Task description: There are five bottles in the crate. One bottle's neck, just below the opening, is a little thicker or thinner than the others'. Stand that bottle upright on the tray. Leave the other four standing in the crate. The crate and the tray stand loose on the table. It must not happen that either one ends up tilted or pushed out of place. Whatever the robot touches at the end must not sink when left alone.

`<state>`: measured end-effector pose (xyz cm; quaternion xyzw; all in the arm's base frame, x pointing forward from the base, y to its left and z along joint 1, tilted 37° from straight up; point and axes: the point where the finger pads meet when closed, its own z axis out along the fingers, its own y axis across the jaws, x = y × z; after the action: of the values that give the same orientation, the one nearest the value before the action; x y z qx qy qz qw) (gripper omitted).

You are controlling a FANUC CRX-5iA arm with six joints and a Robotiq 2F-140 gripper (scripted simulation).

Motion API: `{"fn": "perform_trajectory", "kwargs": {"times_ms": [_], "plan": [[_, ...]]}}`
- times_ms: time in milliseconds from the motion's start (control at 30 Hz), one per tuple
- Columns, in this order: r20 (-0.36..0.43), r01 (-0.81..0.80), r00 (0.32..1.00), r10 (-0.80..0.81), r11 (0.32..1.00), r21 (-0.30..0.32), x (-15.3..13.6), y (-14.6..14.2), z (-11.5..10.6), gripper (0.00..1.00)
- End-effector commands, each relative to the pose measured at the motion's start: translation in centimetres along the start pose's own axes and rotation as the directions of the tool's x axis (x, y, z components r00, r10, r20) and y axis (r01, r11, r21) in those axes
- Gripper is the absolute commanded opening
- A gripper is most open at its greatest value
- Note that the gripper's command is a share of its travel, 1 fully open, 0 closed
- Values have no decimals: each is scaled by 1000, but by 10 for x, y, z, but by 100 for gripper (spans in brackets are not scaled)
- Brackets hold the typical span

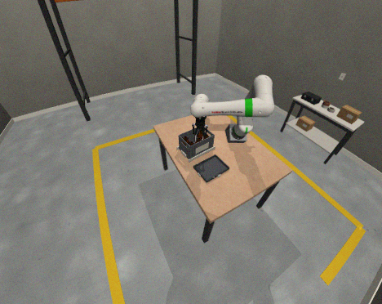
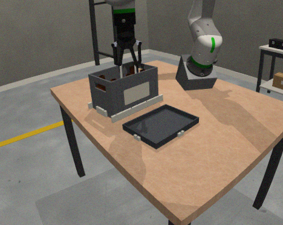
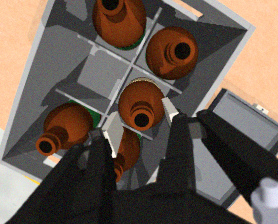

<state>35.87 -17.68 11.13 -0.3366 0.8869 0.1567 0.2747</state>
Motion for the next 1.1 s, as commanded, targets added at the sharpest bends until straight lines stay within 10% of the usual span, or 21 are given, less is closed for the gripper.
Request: {"fn": "perform_trajectory", "kwargs": {"times_ms": [0, 1067], "plan": [[0, 0, 1000, 0, 1000, 1, 0, 0, -1, 44], [0, 0, 1000, 0, 1000, 1, 0, 0, -48, 44]]}}
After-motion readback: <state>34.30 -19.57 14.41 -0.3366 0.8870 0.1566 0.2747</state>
